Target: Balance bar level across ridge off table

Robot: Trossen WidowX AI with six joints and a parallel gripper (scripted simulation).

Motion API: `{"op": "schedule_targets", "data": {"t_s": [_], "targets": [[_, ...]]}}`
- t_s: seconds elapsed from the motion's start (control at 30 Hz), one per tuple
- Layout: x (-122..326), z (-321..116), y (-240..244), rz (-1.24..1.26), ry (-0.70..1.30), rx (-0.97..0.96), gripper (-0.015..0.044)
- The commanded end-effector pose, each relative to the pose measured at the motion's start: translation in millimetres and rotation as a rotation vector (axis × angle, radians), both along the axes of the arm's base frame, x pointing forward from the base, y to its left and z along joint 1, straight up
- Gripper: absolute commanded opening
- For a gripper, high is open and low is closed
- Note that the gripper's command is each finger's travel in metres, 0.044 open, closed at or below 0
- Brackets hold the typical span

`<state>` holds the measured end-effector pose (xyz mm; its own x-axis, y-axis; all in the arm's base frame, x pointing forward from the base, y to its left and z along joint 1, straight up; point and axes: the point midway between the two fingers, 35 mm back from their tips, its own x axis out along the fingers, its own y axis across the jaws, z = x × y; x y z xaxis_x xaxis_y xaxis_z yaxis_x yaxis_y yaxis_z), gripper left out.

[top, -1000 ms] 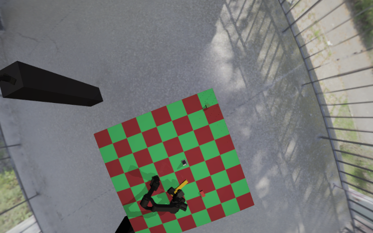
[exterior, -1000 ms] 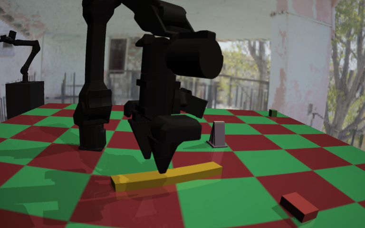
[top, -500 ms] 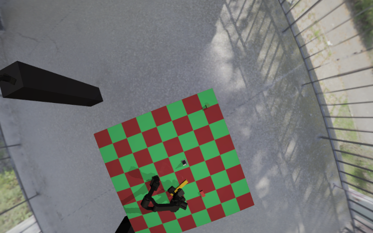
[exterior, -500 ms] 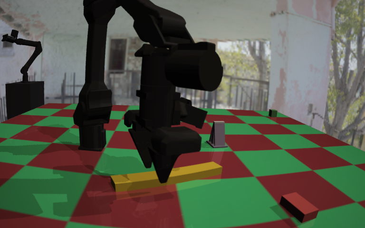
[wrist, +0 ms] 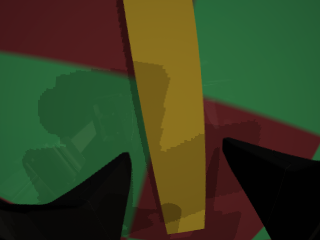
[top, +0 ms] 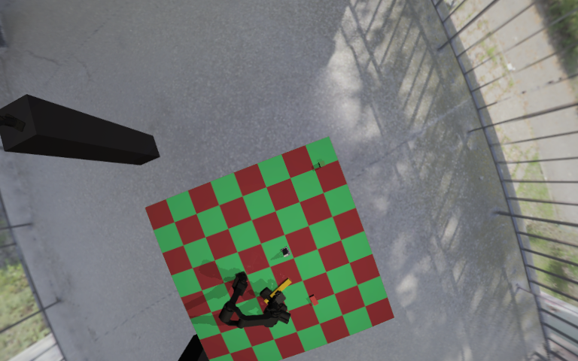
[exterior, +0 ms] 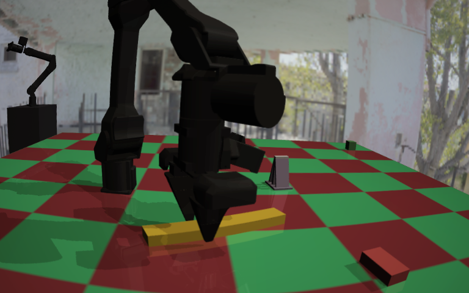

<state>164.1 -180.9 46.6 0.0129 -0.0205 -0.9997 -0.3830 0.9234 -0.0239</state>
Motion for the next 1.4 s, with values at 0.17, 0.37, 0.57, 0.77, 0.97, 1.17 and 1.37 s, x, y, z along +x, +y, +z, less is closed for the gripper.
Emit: {"op": "schedule_targets", "data": {"t_s": [0.17, 0.37, 0.57, 0.77, 0.97, 1.17, 1.37], "targets": [[0, 0, 0, 0.0, 0.0, 0.0, 0.0263], [0, 0, 0, 0.0, 0.0, 0.0, 0.0125], [0, 0, 0, 0.0, 0.0, 0.0, 0.0085], [2, 11, -2, 0.001, -0.001, 0.0, 0.0], [3, 26, -3, 0.002, -0.001, 0.0, 0.0], [4, 41, -4, 0.003, -0.002, 0.0, 0.0], [4, 56, -4, 0.003, -0.002, 0.0, 0.0]]}}
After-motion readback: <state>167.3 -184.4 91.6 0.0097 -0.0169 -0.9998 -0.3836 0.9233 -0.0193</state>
